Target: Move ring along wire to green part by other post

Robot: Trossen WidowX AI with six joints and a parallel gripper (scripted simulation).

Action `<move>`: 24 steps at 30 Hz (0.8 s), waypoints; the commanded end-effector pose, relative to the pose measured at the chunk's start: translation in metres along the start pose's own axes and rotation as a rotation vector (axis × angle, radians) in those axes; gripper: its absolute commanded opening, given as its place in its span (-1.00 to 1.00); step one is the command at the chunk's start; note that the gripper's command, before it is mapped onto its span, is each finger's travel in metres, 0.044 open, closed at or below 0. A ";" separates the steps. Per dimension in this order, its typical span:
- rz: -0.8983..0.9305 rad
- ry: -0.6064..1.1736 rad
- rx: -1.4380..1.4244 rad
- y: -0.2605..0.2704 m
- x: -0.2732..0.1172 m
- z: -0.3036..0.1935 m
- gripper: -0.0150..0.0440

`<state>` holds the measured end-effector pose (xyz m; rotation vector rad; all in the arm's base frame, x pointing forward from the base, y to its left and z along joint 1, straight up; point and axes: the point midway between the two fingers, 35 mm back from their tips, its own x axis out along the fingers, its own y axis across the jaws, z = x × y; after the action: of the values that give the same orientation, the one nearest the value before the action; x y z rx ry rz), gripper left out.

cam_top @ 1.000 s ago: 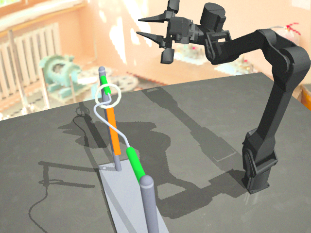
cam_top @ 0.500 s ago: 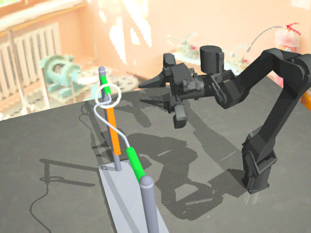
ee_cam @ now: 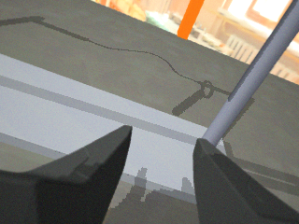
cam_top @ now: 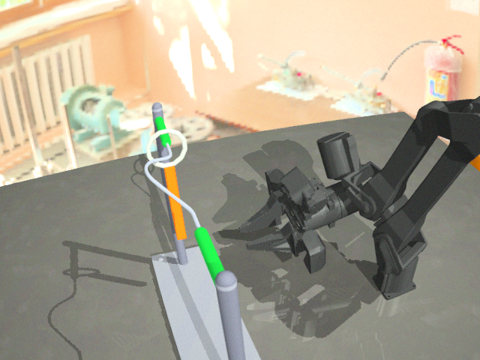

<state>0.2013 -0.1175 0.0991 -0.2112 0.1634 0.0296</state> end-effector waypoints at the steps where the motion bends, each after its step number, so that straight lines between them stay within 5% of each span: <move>1: 0.010 -0.002 0.021 0.003 0.002 0.001 0.05; 24: 0.018 -0.088 0.197 -0.008 0.045 0.050 0.05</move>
<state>0.2509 -0.1137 0.1403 -0.0159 0.0815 0.0400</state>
